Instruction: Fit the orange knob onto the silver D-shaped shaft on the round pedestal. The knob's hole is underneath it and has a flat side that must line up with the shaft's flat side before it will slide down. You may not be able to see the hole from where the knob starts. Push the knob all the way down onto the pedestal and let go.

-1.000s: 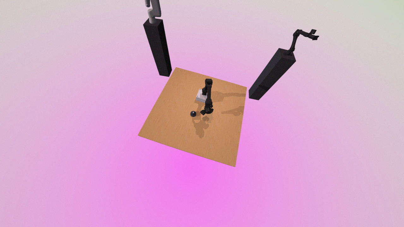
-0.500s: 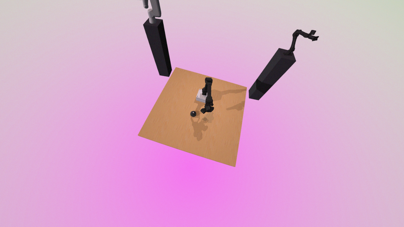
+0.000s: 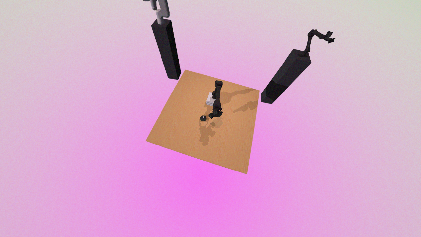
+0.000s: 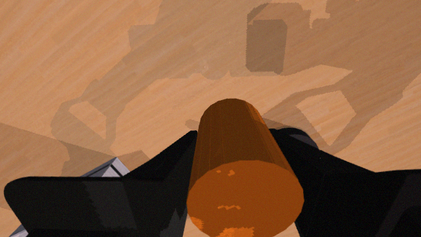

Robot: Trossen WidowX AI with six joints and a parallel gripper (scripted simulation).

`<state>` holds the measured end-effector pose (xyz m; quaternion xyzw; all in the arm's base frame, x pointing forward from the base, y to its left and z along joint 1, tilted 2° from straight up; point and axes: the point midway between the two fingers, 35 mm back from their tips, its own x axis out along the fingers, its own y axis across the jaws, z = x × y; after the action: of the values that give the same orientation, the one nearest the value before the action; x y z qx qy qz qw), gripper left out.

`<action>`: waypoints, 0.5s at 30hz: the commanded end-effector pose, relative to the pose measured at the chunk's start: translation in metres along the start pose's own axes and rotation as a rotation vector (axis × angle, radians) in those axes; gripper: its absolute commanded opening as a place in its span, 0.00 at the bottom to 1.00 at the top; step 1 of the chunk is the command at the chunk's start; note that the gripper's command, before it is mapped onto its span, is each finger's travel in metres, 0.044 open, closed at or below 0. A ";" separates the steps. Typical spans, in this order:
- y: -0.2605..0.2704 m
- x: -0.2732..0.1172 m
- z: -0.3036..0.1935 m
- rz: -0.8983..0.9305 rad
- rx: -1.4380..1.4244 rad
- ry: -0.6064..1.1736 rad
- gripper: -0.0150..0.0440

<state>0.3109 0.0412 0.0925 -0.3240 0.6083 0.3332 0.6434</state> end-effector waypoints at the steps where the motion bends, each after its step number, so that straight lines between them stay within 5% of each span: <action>1: -0.010 0.004 -0.007 0.000 -0.002 -0.002 0.25; 15: -0.040 0.017 -0.033 -0.006 -0.003 -0.006 0.25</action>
<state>0.3236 -0.0001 0.0779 -0.3255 0.6068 0.3317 0.6449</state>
